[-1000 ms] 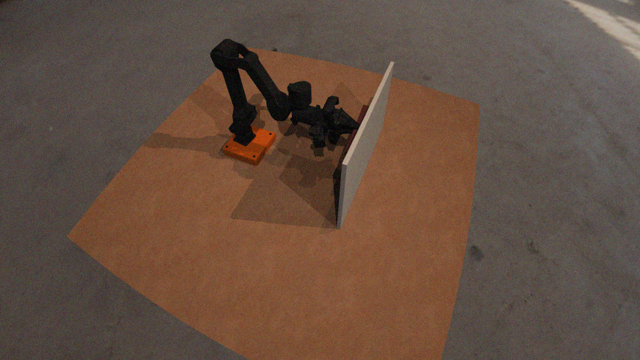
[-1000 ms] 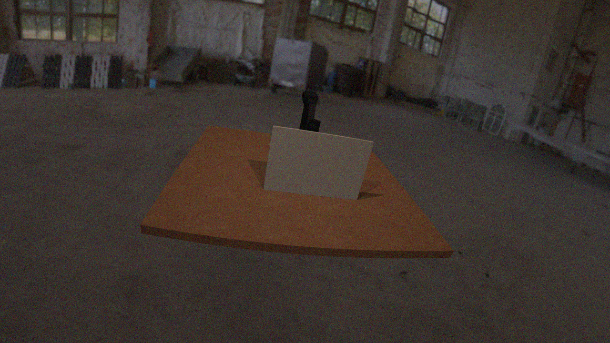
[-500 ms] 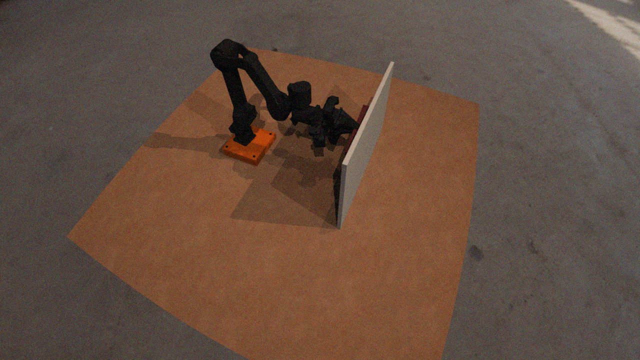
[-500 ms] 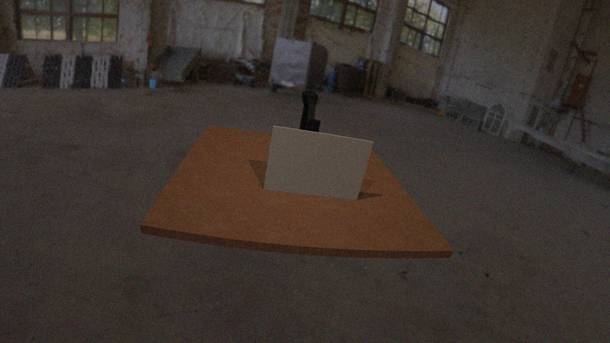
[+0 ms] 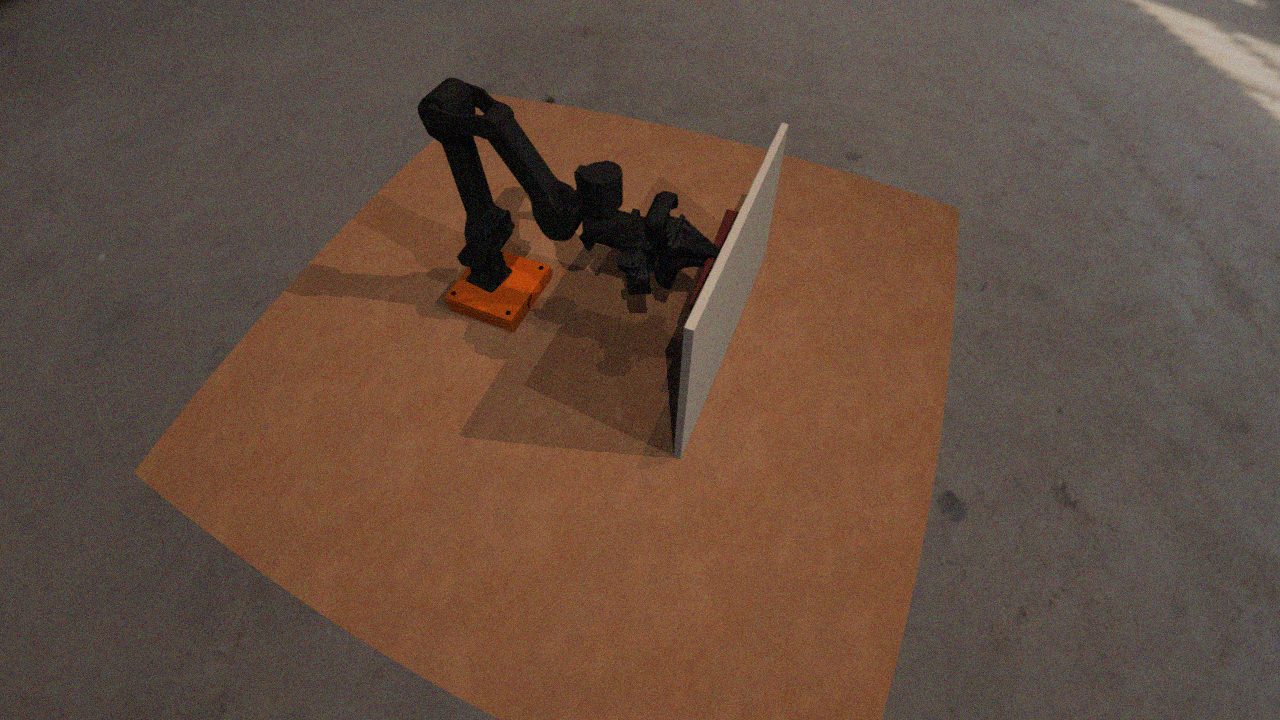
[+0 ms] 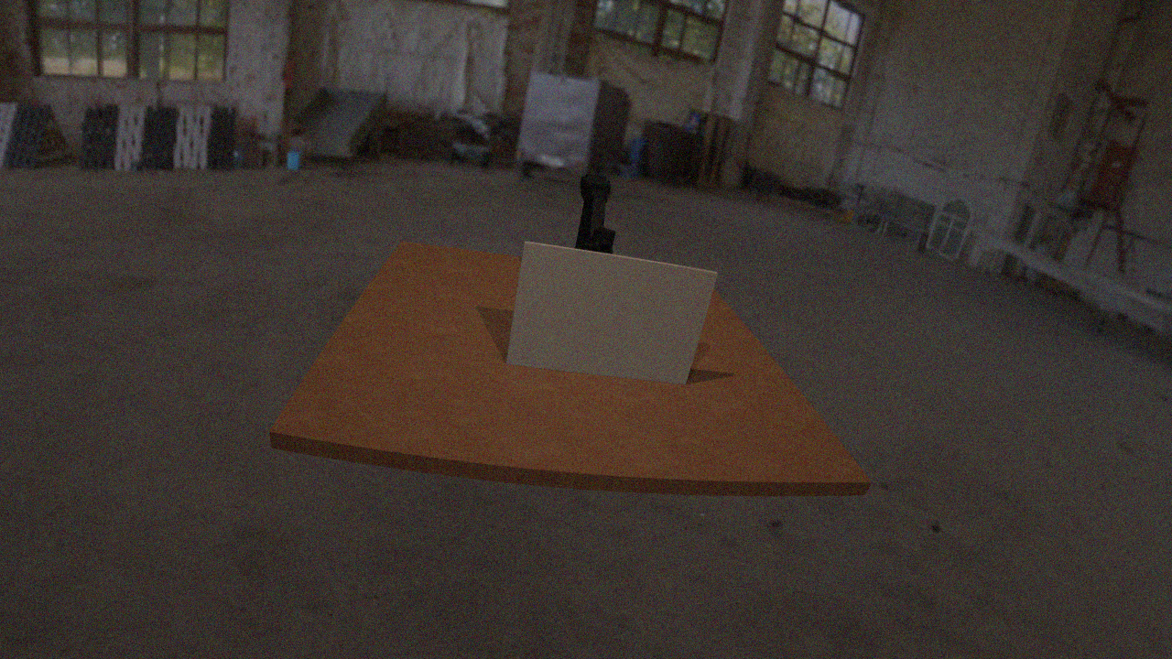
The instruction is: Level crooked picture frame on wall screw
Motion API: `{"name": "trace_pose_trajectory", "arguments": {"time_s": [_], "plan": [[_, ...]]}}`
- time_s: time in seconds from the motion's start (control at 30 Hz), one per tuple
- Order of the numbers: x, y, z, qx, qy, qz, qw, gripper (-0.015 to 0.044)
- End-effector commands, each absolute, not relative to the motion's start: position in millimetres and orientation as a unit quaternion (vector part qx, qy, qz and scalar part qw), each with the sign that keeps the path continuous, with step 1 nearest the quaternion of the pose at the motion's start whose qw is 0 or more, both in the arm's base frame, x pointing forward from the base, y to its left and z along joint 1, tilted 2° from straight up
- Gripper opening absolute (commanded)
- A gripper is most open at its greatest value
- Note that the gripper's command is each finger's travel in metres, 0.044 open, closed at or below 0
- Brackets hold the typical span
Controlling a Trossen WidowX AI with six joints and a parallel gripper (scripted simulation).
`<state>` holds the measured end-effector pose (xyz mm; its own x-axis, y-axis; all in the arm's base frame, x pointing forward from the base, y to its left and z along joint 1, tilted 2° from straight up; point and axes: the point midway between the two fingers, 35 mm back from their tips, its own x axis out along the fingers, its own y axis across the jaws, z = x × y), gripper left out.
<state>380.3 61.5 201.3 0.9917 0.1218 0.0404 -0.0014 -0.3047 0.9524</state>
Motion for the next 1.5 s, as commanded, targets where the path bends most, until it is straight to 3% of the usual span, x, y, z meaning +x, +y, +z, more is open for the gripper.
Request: {"name": "trace_pose_trajectory", "arguments": {"time_s": [0.0,1.47], "plan": [[380.6,60.2,205.9,0.808,0.034,0.055,0.586,0.0000],[380.4,59.1,211.4,0.808,0.033,0.055,0.586,0.0000]]}}
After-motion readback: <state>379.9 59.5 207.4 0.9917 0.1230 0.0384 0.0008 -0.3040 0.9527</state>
